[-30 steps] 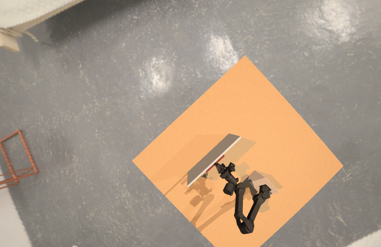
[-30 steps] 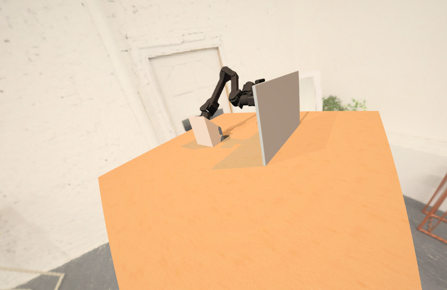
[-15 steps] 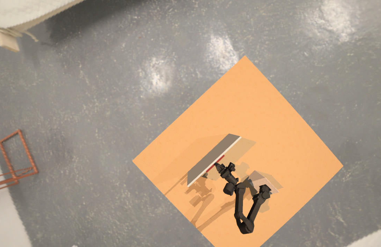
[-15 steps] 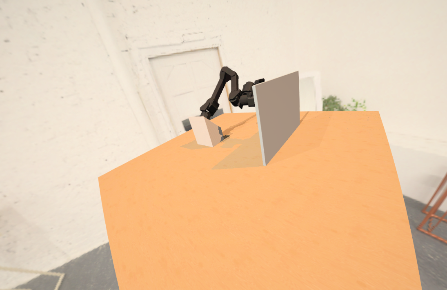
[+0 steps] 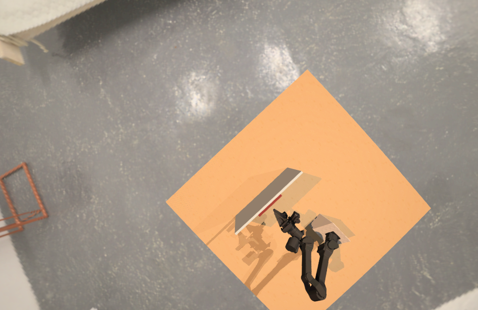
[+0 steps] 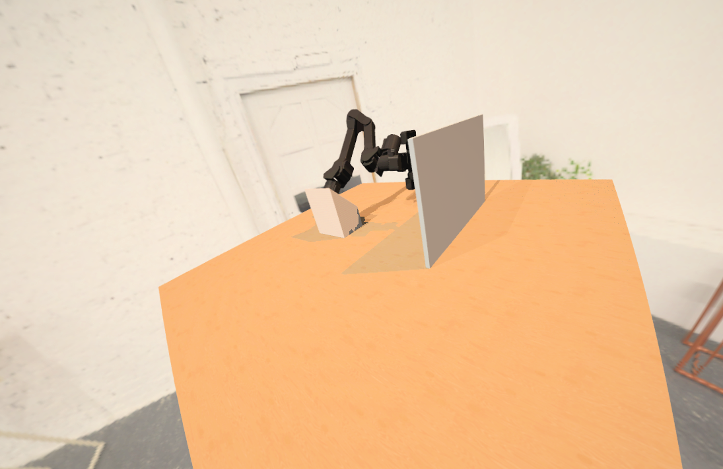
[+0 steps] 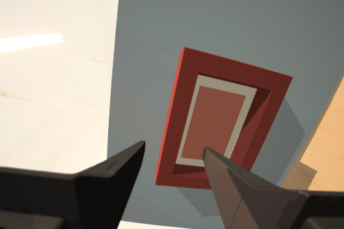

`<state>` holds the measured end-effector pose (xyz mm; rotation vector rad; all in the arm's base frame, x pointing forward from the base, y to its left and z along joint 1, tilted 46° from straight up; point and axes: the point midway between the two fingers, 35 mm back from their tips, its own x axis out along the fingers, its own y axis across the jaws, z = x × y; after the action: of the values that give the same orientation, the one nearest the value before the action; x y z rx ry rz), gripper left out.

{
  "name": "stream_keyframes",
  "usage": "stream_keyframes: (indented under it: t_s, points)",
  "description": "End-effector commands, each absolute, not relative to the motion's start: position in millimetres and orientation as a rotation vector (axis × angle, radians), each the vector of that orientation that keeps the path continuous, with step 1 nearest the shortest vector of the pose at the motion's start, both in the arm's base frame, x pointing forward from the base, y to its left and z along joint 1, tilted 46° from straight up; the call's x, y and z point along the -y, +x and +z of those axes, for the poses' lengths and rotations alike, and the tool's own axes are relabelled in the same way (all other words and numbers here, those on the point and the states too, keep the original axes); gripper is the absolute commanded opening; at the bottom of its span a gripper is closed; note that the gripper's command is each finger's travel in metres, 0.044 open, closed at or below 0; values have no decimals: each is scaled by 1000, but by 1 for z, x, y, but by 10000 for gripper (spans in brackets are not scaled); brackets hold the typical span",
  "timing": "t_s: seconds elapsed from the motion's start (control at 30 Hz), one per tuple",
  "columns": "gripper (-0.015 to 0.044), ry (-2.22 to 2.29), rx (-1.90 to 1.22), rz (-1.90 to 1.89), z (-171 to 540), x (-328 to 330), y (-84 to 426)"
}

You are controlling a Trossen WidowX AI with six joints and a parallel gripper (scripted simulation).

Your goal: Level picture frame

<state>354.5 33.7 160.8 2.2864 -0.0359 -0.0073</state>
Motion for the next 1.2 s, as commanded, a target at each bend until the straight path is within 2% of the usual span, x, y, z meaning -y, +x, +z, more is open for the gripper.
stream_keyframes:
  t_s: [0.0,0.23,0.97,1.17]
  points:
    - [260,2215,39,-23,153,-33,313]
    - [260,2218,33,-19,158,-34,309]
    - [260,2202,38,-26,194,-20,223]
    - [260,2202,38,-26,194,-19,220]
